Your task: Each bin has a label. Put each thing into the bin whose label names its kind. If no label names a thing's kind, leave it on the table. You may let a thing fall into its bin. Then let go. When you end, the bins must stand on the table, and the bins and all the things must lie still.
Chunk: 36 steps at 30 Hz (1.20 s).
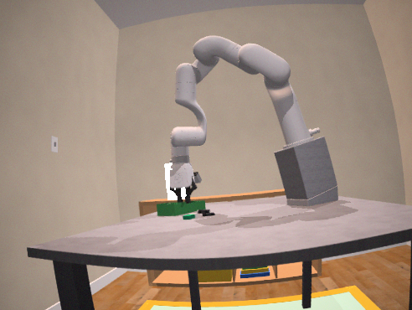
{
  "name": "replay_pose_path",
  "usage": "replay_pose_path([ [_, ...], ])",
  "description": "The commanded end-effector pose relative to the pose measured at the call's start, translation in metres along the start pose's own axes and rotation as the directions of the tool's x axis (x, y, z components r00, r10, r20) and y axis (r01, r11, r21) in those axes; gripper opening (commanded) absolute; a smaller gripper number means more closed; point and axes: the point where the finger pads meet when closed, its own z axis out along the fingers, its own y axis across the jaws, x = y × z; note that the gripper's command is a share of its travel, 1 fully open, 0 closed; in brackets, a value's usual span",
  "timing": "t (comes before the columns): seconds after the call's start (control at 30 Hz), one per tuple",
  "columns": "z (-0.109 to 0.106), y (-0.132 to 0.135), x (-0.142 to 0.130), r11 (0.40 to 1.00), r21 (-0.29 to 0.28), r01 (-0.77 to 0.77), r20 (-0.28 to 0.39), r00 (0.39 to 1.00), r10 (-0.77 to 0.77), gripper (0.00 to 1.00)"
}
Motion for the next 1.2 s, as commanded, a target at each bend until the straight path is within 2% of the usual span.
replay_pose_path([
  [0.0,-0.007,-0.002,0.000,1.000,0.003,0.000,-0.001,1.000,0.000,0.30],
  [0.27,-0.017,-0.002,0.000,1.000,0.003,0.000,0.000,1.000,0.000,0.30],
  [0.37,-0.032,-0.002,0.000,1.000,0.003,0.000,0.000,1.000,0.000,0.30],
  [0.5,-0.039,-0.002,0.000,1.000,0.003,0.000,0.000,1.000,0.000,0.30],
  [0.8,-0.039,-0.001,0.000,1.000,0.003,0.000,0.000,1.000,0.000,0.30],
  [0.83,-0.039,0.004,-0.007,0.999,0.003,0.050,-0.001,0.999,-0.050,0.38],
  [0.93,-0.040,0.018,-0.027,0.996,0.003,0.090,0.000,0.996,-0.090,0.38],
  [1.0,-0.040,0.018,-0.027,0.996,0.003,0.090,0.000,0.996,-0.090,0.38],
  [1.17,-0.040,0.042,-0.061,0.996,0.003,0.090,0.000,0.996,-0.090,0.38],
])
